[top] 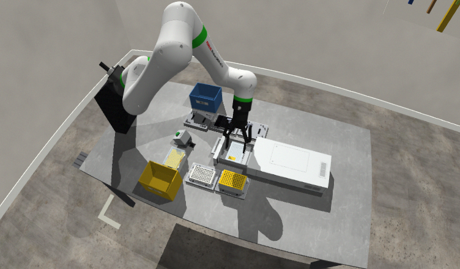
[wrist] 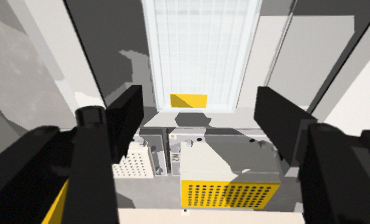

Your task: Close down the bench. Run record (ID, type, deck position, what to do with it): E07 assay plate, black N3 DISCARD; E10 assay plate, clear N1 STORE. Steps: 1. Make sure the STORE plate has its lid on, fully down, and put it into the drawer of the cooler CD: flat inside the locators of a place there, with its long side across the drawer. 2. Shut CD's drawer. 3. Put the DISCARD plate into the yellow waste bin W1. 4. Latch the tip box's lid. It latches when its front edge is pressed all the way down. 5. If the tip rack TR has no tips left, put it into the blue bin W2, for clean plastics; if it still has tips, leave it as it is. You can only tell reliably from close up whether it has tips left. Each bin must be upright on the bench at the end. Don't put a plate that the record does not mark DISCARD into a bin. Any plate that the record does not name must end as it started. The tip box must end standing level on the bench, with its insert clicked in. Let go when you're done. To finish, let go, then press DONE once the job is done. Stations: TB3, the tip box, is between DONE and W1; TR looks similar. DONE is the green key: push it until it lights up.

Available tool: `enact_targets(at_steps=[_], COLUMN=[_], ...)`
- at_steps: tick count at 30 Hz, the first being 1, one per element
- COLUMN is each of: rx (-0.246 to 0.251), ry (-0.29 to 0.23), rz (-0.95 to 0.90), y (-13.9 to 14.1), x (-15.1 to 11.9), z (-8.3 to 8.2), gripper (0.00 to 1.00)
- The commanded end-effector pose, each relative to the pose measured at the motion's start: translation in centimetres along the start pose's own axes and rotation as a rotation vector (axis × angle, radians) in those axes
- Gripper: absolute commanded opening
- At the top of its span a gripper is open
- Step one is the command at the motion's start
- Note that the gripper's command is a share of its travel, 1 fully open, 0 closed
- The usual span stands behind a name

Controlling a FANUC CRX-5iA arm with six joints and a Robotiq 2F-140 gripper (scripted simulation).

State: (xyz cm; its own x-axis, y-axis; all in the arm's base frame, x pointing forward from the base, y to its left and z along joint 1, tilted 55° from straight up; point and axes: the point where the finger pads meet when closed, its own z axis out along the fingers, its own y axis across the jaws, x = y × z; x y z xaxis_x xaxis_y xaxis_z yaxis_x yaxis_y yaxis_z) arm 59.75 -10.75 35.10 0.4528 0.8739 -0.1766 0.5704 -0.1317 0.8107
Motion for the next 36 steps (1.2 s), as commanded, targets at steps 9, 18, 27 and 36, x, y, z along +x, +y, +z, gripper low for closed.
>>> enact_targets(at_steps=[9, 18, 27, 36], rx=[-0.001, -0.001, -0.001, -0.001], ry=[0.0, 0.0, 0.0, 0.0], rz=[0.001, 0.001, 0.001, 0.001], y=[0.1, 0.1, 0.1, 0.1], x=[-0.5, -1.0, -1.4, -1.9], z=[-1.1, -2.2, -3.0, -4.1], gripper=[0.65, 0.65, 0.65, 0.65])
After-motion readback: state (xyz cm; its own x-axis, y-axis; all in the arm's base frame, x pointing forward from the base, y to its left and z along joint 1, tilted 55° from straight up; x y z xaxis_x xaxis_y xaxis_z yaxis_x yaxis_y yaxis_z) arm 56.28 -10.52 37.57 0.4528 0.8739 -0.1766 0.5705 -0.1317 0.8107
